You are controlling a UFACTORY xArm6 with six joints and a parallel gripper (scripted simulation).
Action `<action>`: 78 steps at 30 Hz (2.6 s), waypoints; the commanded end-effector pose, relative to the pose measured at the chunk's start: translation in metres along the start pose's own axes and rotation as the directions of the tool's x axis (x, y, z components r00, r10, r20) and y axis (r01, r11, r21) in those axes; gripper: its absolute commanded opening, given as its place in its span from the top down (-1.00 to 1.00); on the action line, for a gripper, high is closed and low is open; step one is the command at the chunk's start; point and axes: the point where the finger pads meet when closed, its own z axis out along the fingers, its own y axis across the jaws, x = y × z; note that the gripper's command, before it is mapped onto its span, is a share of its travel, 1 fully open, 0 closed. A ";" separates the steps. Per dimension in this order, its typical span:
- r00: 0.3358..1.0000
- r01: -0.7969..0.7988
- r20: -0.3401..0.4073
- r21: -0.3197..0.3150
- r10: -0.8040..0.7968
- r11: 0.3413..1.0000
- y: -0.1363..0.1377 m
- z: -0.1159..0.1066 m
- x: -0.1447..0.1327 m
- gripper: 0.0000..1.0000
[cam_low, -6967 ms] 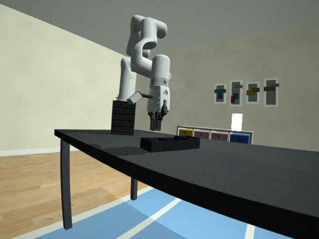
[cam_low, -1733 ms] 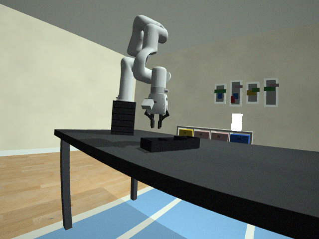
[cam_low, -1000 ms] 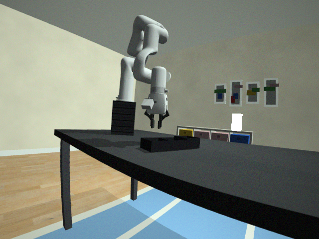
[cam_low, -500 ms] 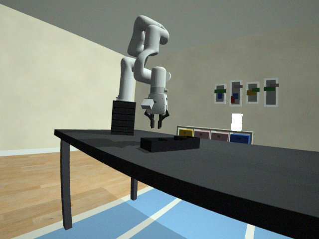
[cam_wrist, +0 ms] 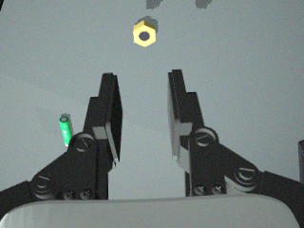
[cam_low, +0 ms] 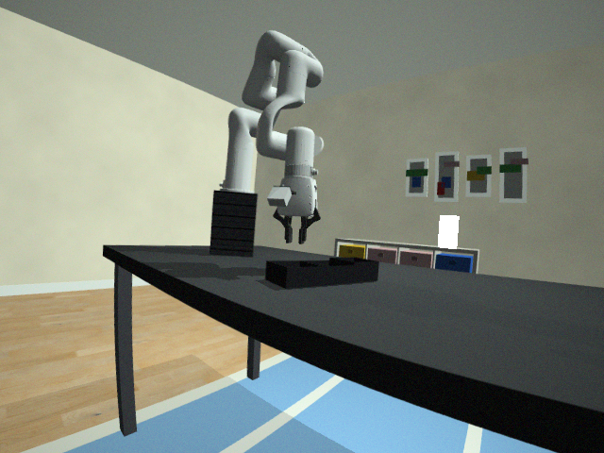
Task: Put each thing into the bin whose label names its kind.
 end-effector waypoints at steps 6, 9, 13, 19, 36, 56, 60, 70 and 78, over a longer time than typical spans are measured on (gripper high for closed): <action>1.000 0.001 -0.028 -0.013 -0.001 1.000 -0.001 -0.001 0.001 0.39; 1.000 0.001 -0.028 -0.013 -0.001 1.000 -0.001 -0.001 0.001 0.39; 1.000 0.001 -0.028 -0.013 -0.001 1.000 -0.001 -0.001 0.001 0.39; 1.000 0.001 -0.028 -0.013 -0.001 1.000 -0.001 0.011 0.001 0.39; 1.000 0.001 -0.028 -0.013 -0.001 1.000 -0.001 0.056 0.003 0.39; 1.000 0.001 -0.028 -0.013 -0.001 1.000 0.000 0.068 0.003 0.39; 1.000 0.001 -0.028 -0.013 -0.001 1.000 0.000 0.068 0.002 1.00; 1.000 0.001 -0.028 -0.013 -0.001 1.000 0.000 0.068 0.002 1.00; 1.000 0.001 -0.028 -0.013 -0.001 1.000 0.000 0.068 0.003 1.00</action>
